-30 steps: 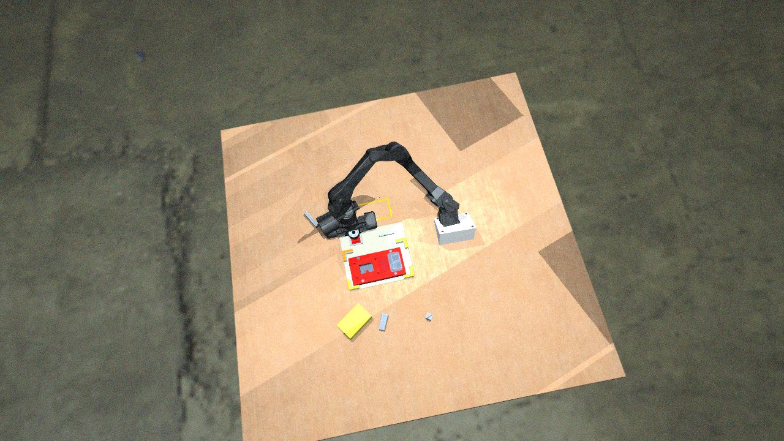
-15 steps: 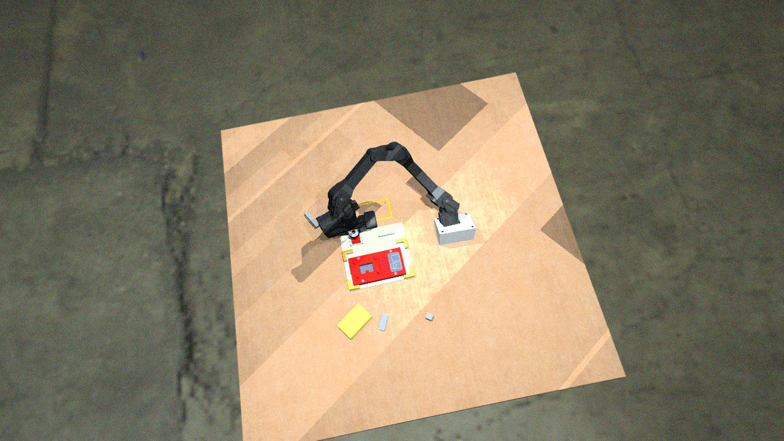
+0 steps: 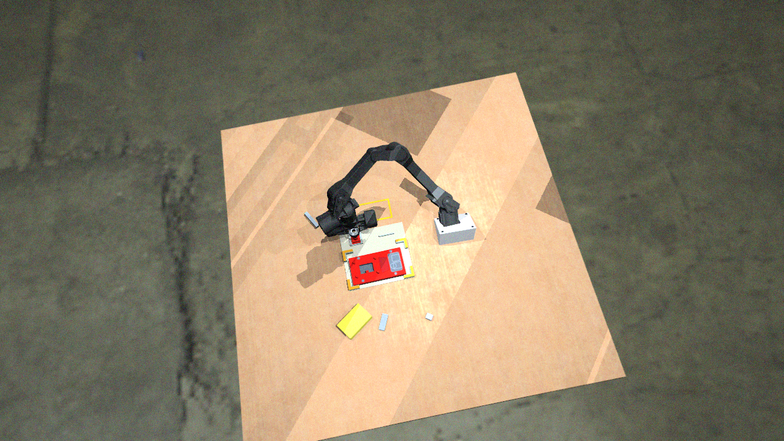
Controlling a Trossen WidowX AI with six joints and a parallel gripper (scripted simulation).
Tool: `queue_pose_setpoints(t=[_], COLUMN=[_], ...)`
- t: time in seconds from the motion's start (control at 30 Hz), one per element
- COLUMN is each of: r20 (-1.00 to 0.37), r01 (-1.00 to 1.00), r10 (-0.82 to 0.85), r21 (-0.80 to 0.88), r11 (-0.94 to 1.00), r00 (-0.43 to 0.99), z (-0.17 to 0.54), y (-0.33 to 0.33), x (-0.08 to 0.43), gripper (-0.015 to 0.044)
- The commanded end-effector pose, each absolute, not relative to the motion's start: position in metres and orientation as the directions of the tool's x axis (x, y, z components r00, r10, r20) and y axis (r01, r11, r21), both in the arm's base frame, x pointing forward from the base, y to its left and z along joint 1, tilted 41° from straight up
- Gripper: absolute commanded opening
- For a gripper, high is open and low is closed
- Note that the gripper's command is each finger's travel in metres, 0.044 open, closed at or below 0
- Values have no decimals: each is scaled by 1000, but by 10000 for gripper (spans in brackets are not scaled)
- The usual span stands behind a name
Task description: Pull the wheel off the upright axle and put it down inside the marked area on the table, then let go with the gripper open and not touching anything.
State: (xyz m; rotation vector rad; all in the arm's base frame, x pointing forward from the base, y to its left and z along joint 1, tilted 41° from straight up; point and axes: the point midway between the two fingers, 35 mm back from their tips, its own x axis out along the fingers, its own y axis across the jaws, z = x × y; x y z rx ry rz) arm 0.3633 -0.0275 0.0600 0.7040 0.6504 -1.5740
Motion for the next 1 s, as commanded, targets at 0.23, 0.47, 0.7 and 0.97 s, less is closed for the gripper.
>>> queue_pose_setpoints(t=[0.23, 0.47, 0.7, 0.97], r20=[-755, -757, -758, -759], r01=[995, 995, 994, 995], r10=[-651, -649, -648, -648], r21=[-9, -8, -5, -4], r11=[-104, -104, -105, -105], r00=[-75, -74, -73, -71], z=[76, 95, 114, 132], y=[-12, -28, -44, -62], x=[364, 352, 337, 319], gripper=[0, 0, 0, 0])
